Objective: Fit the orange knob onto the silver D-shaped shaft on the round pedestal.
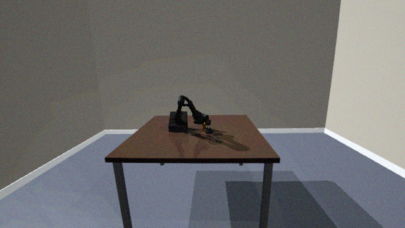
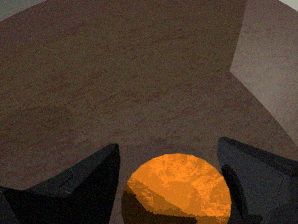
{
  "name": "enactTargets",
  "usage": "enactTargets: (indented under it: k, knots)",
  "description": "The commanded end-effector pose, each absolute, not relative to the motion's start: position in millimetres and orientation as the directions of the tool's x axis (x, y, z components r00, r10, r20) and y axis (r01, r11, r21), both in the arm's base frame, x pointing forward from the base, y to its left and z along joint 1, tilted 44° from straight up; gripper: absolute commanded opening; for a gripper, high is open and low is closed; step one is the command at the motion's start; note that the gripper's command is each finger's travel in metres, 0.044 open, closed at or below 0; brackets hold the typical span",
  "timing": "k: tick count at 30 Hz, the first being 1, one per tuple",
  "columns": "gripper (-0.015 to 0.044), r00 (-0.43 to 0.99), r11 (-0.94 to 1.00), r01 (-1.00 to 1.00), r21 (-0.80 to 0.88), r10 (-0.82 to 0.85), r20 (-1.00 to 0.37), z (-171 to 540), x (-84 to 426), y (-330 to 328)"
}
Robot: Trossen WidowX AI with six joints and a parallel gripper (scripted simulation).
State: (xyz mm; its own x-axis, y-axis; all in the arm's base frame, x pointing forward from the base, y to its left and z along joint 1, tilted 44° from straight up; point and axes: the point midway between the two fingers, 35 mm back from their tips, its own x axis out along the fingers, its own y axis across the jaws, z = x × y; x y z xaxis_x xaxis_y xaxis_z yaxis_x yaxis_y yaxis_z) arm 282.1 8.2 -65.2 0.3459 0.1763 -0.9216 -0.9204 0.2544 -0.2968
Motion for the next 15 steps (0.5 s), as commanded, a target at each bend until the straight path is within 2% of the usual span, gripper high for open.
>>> enactTargets:
  k: [1,13,15]
  knots:
    - [0.026,0.346,0.253,-0.921,-0.296,0.181,-0.921,-65.3,282.2,8.7]
    - [0.026,0.346,0.253,-0.921,-0.296,0.181,-0.921,-65.3,282.2,8.7]
    - [0.0312,0.346,0.253,-0.921,-0.296,0.181,-0.921,-65.3,282.2,8.7]
